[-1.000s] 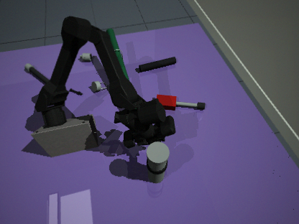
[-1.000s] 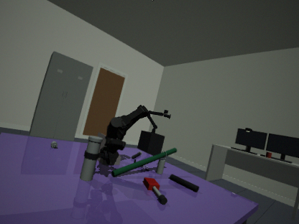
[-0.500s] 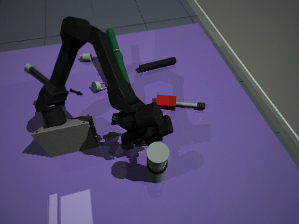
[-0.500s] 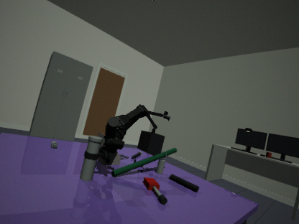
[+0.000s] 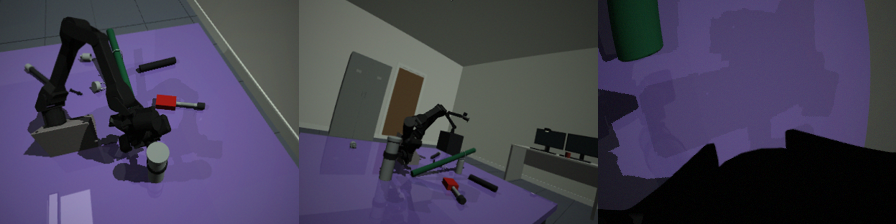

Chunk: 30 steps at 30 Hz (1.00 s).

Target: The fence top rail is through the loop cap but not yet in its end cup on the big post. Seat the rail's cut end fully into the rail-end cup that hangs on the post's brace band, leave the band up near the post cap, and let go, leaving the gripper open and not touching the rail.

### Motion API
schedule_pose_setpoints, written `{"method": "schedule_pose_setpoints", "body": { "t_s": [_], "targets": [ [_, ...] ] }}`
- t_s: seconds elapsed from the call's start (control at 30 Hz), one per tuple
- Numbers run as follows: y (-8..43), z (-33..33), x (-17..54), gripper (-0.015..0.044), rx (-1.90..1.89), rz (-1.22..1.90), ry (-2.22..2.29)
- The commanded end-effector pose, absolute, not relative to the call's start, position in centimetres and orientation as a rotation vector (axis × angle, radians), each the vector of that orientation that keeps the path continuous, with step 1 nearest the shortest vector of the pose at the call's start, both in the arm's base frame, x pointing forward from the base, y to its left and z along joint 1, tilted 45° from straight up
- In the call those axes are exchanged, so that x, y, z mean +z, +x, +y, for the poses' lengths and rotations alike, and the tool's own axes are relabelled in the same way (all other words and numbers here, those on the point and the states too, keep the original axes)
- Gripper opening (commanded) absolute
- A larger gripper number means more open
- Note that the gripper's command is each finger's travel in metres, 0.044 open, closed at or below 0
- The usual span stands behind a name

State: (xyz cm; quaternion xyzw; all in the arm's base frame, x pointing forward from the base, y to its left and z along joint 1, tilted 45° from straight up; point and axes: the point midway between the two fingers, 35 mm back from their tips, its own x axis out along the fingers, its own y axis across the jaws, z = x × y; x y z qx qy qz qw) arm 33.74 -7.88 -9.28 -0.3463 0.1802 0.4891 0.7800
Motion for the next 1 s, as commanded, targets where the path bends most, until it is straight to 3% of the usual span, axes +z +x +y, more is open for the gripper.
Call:
{"method": "schedule_pose_setpoints", "body": {
  "t_s": [0.0, 0.97],
  "targets": [
    [33.42, -7.96, -9.36, 0.0000, 1.068, 0.365, -0.762],
    [32.91, -8.03, -9.38, 0.0000, 1.089, 0.316, -0.789]
  ]
}}
